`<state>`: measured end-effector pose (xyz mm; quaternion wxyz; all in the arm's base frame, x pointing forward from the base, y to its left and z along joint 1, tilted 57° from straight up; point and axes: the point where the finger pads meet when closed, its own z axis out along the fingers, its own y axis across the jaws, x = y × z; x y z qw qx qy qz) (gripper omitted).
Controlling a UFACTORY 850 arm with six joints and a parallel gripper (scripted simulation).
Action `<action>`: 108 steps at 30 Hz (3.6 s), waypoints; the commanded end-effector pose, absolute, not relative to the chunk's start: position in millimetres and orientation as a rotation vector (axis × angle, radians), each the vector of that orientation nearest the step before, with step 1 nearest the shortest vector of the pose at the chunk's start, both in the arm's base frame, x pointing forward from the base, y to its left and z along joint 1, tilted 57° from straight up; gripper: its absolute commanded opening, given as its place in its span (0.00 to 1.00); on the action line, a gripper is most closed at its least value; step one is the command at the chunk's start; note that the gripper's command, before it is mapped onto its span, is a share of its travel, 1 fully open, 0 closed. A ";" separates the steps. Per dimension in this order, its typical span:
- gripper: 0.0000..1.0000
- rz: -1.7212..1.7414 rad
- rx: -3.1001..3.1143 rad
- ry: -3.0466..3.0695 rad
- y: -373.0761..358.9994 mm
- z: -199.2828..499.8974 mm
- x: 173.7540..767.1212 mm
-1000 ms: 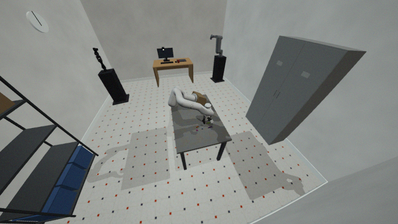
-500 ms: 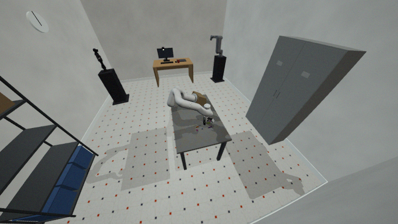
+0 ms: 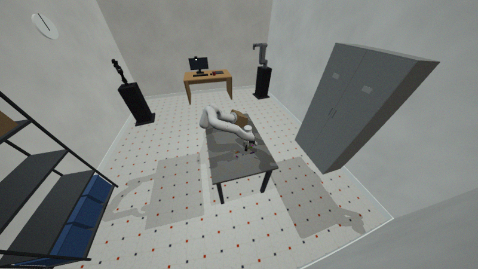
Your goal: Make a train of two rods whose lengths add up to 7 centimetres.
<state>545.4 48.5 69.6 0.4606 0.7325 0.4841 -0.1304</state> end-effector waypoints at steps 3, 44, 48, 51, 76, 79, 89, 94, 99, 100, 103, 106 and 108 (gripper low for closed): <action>1.00 -0.455 1.683 1.389 45.9 78.0 549.9; 1.00 -0.975 0.897 2.147 28.4 116.3 566.8; 1.00 -0.999 0.848 2.178 27.4 118.3 567.5; 1.00 -1.004 0.838 2.184 27.2 118.6 567.7; 0.24 -1.004 0.838 2.184 27.2 118.7 567.7; 0.24 -1.004 0.838 2.184 27.2 118.7 567.7; 0.24 -1.004 0.838 2.184 27.2 118.7 567.7; 0.24 -1.004 0.837 2.184 27.1 118.6 567.7; 0.24 -1.006 0.833 2.187 26.6 118.3 567.9; 0.24 -1.007 0.832 2.188 26.4 118.1 568.0; 0.24 -1.010 0.827 2.191 25.7 117.7 568.3; 0.24 -1.013 0.820 2.195 24.7 117.1 568.6; 0.24 -1.016 0.815 2.199 23.9 116.6 568.9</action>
